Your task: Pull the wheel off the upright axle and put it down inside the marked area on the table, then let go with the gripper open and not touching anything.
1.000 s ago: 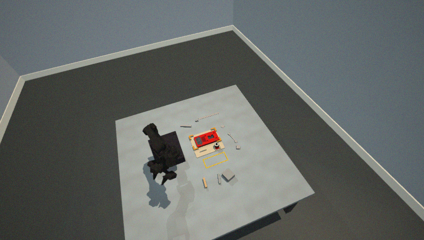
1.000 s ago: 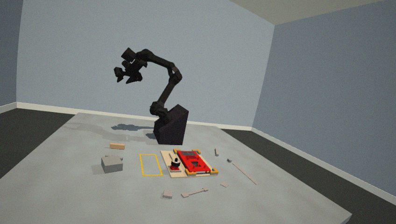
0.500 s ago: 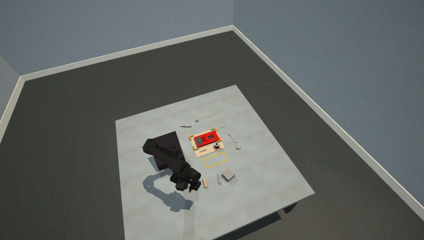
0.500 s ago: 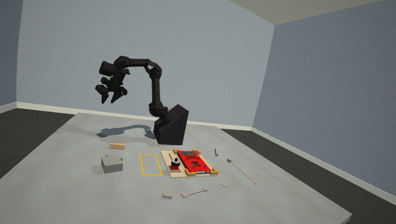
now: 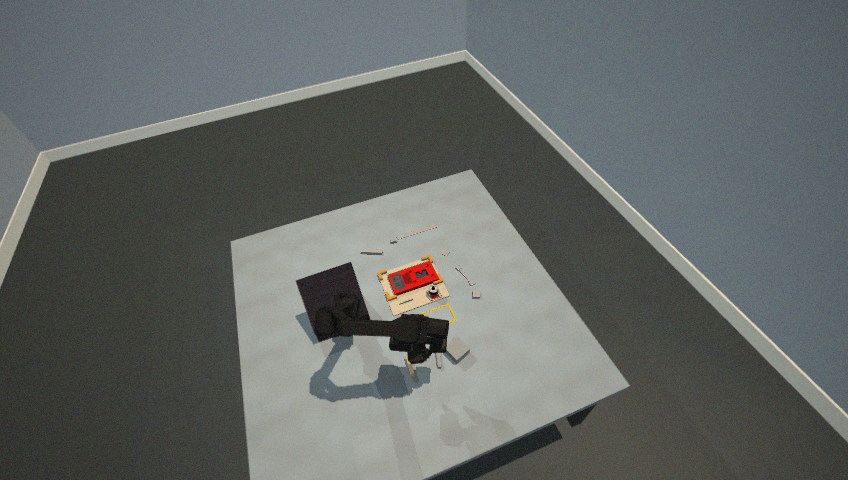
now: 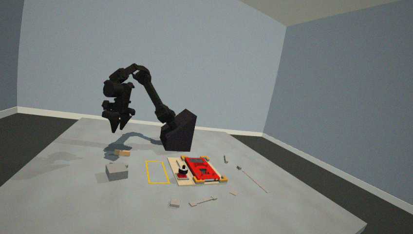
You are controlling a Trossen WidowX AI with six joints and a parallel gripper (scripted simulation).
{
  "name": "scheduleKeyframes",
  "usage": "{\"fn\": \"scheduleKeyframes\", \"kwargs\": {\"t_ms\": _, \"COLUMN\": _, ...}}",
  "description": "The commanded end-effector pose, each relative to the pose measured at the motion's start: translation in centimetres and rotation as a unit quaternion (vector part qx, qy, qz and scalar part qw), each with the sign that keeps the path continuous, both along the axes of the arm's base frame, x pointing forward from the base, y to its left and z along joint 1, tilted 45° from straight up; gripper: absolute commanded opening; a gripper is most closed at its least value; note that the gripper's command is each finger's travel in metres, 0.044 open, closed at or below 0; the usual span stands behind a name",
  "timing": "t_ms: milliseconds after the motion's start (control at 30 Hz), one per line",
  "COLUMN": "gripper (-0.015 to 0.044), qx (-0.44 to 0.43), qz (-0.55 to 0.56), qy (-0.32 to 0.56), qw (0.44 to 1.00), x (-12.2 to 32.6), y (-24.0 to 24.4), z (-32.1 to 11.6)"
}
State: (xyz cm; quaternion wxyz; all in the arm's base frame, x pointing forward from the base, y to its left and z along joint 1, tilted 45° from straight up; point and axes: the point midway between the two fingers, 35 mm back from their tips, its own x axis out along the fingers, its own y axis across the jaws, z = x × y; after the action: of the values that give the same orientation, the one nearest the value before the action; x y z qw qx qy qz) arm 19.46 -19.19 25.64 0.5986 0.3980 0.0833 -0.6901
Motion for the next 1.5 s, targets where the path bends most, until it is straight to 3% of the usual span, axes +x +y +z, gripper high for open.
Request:
{"fn": "scheduleKeyframes", "kwargs": {"t_ms": 0, "gripper": 0.03, "qx": 0.022, "qz": 0.032, "qy": 0.018, "qw": 0.999, "x": 4.2, "y": 1.7, "z": -2.6}}
{"fn": "scheduleKeyframes", "kwargs": {"t_ms": 333, "gripper": 0.03, "qx": 0.049, "qz": 0.101, "qy": 0.095, "qw": 0.989, "x": 13.1, "y": 9.7, "z": -12.1}}
{"fn": "scheduleKeyframes", "kwargs": {"t_ms": 633, "gripper": 0.03, "qx": 0.034, "qz": 0.153, "qy": 0.163, "qw": 0.974, "x": 15.6, "y": 18.6, "z": -21.5}}
{"fn": "scheduleKeyframes", "kwargs": {"t_ms": 1067, "gripper": 0.03, "qx": 0.033, "qz": 0.154, "qy": 0.164, "qw": 0.974, "x": 16.5, "y": 18.6, "z": -22.0}}
{"fn": "scheduleKeyframes", "kwargs": {"t_ms": 1467, "gripper": 0.03, "qx": 0.032, "qz": 0.154, "qy": 0.164, "qw": 0.974, "x": 16.6, "y": 13.4, "z": -26.9}}
